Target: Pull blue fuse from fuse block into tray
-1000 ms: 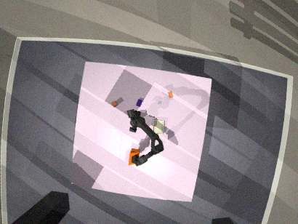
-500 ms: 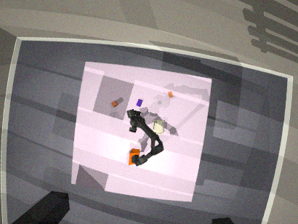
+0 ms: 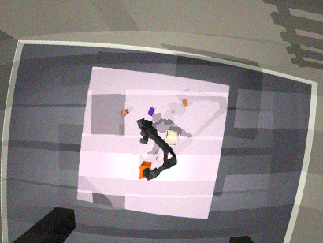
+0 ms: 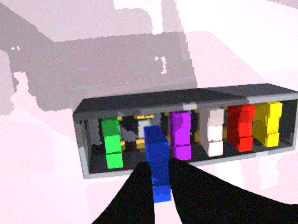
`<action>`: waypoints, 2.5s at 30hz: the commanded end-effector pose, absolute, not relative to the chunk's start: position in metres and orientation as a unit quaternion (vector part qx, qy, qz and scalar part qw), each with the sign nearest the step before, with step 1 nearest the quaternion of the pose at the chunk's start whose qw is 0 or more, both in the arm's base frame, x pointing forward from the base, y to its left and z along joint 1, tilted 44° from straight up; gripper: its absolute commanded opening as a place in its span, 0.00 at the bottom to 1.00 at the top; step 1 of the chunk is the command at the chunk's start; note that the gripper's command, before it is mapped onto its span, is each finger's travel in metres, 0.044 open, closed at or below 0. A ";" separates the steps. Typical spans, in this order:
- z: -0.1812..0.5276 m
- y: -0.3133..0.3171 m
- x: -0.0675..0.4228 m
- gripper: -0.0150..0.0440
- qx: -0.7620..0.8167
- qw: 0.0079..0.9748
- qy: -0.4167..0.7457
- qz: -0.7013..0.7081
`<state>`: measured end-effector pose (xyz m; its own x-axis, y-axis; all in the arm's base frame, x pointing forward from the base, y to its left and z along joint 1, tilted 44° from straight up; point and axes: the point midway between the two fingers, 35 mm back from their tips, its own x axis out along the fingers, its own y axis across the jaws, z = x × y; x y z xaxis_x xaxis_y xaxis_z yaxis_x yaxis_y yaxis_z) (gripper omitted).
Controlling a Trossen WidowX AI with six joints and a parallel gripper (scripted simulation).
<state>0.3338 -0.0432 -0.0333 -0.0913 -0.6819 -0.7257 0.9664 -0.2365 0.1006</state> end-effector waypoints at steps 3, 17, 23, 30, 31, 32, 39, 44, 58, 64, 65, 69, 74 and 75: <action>-0.027 -0.037 0.335 0.25 0.344 0.581 0.208 -0.708; -0.001 -0.045 0.337 0.25 0.346 0.579 0.211 -0.707; 0.028 -0.075 0.333 0.25 0.349 0.579 0.214 -0.705; 0.061 -0.109 0.322 0.25 0.350 0.579 0.214 -0.705; 0.065 -0.114 0.320 0.25 0.350 0.579 0.214 -0.705; 0.070 -0.119 0.318 0.25 0.349 0.579 0.214 -0.705; 0.101 -0.150 0.299 0.25 0.346 0.581 0.210 -0.706; 0.123 -0.170 0.281 0.25 0.341 0.582 0.206 -0.709; 0.121 -0.184 0.275 0.25 0.340 0.582 0.205 -0.710; 0.114 -0.191 0.274 0.25 0.340 0.582 0.205 -0.710; 0.112 -0.192 0.274 0.25 0.340 0.582 0.205 -0.710; 0.108 -0.197 0.273 0.25 0.340 0.582 0.205 -0.710; 0.102 -0.202 0.272 0.25 0.339 0.582 0.204 -0.710; 0.101 -0.203 0.271 0.25 0.339 0.582 0.204 -0.710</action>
